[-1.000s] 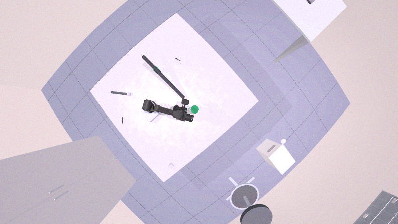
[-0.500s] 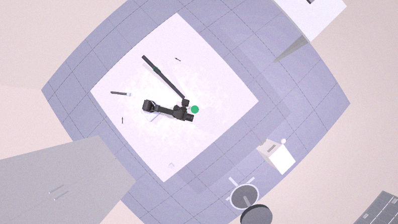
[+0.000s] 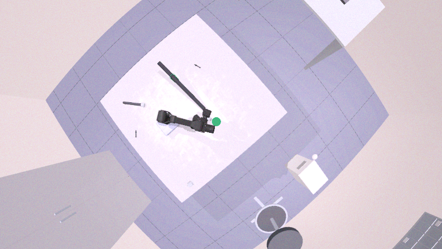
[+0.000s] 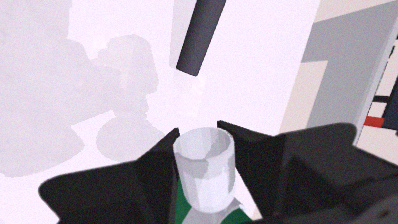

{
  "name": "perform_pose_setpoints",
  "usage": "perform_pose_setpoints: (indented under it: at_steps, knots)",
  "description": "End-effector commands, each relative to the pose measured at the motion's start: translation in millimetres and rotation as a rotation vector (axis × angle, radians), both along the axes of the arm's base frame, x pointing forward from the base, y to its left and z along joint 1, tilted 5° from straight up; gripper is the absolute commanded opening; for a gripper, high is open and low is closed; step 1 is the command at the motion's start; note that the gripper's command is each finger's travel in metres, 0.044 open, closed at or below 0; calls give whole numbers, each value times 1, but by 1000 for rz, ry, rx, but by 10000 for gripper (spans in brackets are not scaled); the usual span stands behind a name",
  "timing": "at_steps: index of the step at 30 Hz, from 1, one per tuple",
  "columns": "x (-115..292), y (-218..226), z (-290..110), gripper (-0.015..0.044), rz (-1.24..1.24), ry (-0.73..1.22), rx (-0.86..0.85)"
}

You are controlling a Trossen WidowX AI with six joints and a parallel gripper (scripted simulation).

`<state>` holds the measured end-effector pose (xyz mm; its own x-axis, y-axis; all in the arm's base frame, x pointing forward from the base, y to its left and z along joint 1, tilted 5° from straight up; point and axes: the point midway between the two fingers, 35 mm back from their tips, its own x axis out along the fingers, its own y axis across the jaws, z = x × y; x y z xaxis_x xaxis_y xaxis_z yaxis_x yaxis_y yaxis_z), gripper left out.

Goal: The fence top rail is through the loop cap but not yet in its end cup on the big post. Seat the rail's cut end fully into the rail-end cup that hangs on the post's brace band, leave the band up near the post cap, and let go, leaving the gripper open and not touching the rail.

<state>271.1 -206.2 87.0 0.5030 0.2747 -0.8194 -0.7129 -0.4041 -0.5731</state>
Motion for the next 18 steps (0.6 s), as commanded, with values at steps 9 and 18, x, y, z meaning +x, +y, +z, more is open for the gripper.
perform_pose_setpoints:
  at_steps: [9, 18]
  knots:
    - [9, 4, 1, 0, -111, 3, 7]
    - [16, 6, 2, 0, -184, 5, 13]
